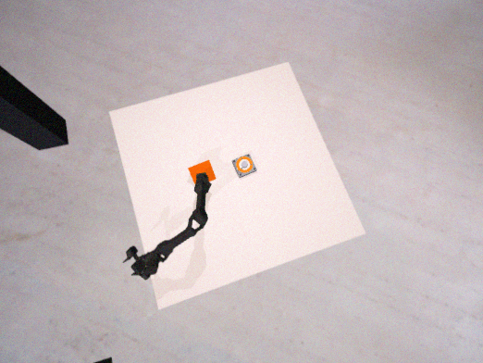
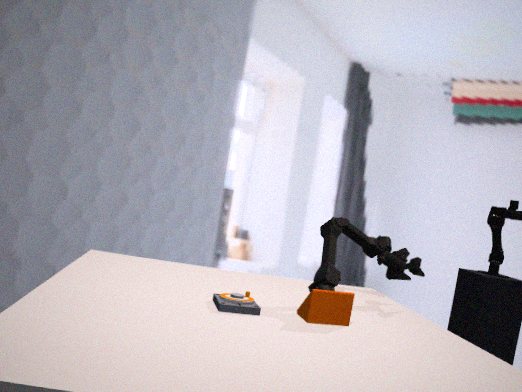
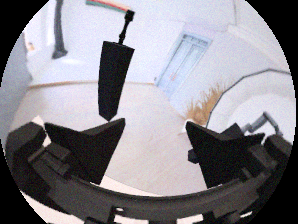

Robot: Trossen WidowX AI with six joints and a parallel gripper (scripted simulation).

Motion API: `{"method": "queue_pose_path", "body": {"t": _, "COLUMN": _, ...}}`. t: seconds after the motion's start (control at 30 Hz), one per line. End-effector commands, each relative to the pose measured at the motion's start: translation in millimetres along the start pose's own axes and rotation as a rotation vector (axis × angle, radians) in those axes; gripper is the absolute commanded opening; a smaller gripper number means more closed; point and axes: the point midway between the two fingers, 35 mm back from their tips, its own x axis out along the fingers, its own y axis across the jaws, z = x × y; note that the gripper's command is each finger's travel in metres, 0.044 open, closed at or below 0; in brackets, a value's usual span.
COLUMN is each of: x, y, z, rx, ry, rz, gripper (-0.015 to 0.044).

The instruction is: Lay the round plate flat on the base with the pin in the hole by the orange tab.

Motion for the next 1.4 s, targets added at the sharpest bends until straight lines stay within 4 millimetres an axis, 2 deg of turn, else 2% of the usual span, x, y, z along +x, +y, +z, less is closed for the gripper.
{"method": "queue_pose_path", "body": {"t": 0.0, "x": -1, "y": 4, "z": 0, "rx": -0.001, "ry": 0.001, "rz": 0.005, "gripper": 0.0374}}
{"method": "queue_pose_path", "body": {"t": 0.03, "x": -6, "y": 15, "z": -2, "rx": -0.005, "ry": 0.005, "rz": 0.021, "gripper": 0.0347}}
{"method": "queue_pose_path", "body": {"t": 0.13, "x": -36, "y": 76, "z": -9, "rx": -0.023, "ry": 0.024, "rz": 0.110, "gripper": 0.0269}}
{"method": "queue_pose_path", "body": {"t": 0.23, "x": -61, "y": 116, "z": -15, "rx": -0.035, "ry": 0.038, "rz": 0.173, "gripper": 0.0190}}
{"method": "queue_pose_path", "body": {"t": 0.3, "x": -71, "y": 127, "z": -18, "rx": -0.044, "ry": 0.045, "rz": 0.193, "gripper": 0.0137}}
{"method": "queue_pose_path", "body": {"t": 0.47, "x": -148, "y": 198, "z": -19, "rx": -0.059, "ry": 0.057, "rz": 0.340, "gripper": 0.0006}}
{"method": "queue_pose_path", "body": {"t": 0.5, "x": -163, "y": 209, "z": -20, "rx": -0.058, "ry": 0.060, "rz": 0.367, "gripper": 0.0000}}
{"method": "queue_pose_path", "body": {"t": 0.57, "x": -175, "y": 218, "z": -20, "rx": -0.061, "ry": 0.064, "rz": 0.391, "gripper": 0.0000}}
{"method": "queue_pose_path", "body": {"t": 0.77, "x": -283, "y": 275, "z": -35, "rx": -0.089, "ry": 0.123, "rz": 0.607, "gripper": 0.0000}}
{"method": "queue_pose_path", "body": {"t": 0.87, "x": -301, "y": 274, "z": -40, "rx": -0.136, "ry": 0.125, "rz": 0.628, "gripper": 0.0000}}
{"method": "queue_pose_path", "body": {"t": 1.03, "x": -386, "y": 295, "z": -61, "rx": -0.177, "ry": 0.202, "rz": 0.790, "gripper": 0.0000}}
{"method": "queue_pose_path", "body": {"t": 1.1, "x": -397, "y": 297, "z": -65, "rx": -0.185, "ry": 0.216, "rz": 0.812, "gripper": 0.0000}}
{"method": "queue_pose_path", "body": {"t": 1.3, "x": -492, "y": 300, "z": -99, "rx": -0.269, "ry": 0.339, "rz": 1.000, "gripper": 0.0000}}
{"method": "queue_pose_path", "body": {"t": 1.37, "x": -502, "y": 299, "z": -104, "rx": -0.284, "ry": 0.354, "rz": 1.021, "gripper": 0.0000}}
